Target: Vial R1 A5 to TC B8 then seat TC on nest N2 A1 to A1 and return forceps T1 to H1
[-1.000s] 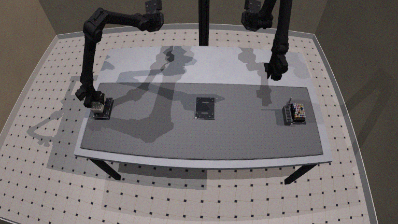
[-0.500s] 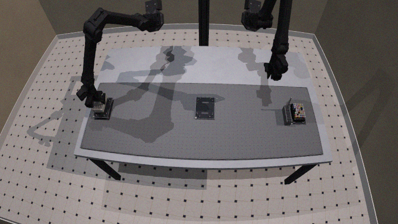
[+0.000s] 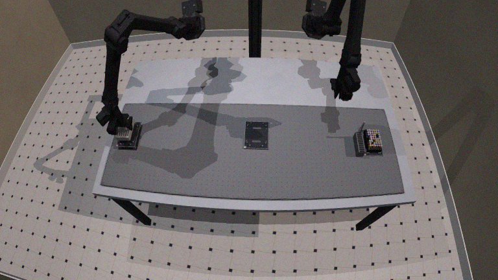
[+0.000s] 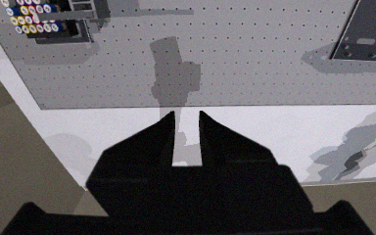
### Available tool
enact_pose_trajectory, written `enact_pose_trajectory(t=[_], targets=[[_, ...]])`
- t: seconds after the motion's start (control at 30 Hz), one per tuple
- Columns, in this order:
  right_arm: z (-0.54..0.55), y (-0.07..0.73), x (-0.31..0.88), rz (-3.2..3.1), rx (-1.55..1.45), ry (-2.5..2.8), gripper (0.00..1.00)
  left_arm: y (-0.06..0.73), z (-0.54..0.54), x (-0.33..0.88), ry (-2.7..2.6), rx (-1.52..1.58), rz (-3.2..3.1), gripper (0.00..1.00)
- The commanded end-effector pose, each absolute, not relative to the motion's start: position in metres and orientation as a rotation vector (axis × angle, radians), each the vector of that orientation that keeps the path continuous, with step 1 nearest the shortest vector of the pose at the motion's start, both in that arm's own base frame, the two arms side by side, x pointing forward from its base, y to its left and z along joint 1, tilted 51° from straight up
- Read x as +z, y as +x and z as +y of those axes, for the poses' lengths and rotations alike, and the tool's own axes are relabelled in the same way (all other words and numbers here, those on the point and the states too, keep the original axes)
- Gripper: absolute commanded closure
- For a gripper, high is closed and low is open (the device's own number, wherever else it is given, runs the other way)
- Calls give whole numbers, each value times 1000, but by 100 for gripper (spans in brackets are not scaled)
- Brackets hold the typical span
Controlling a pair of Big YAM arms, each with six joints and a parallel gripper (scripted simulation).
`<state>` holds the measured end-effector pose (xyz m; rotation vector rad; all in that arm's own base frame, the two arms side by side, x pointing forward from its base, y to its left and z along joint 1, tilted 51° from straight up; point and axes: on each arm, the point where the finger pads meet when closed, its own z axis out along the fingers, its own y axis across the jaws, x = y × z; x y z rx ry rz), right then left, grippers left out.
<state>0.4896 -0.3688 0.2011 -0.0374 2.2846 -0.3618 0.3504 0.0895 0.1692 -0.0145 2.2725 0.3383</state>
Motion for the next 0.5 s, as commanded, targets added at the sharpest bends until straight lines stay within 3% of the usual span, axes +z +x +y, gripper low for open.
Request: enact_pose_trajectory(t=[0.0, 0.47], targets=[[-361, 490, 221, 2252, -378, -38, 100, 353, 91, 176, -32, 337, 2258, 77], [-363, 495, 231, 2240, -386, -42, 100, 353, 91, 176, -32, 337, 2258, 77]])
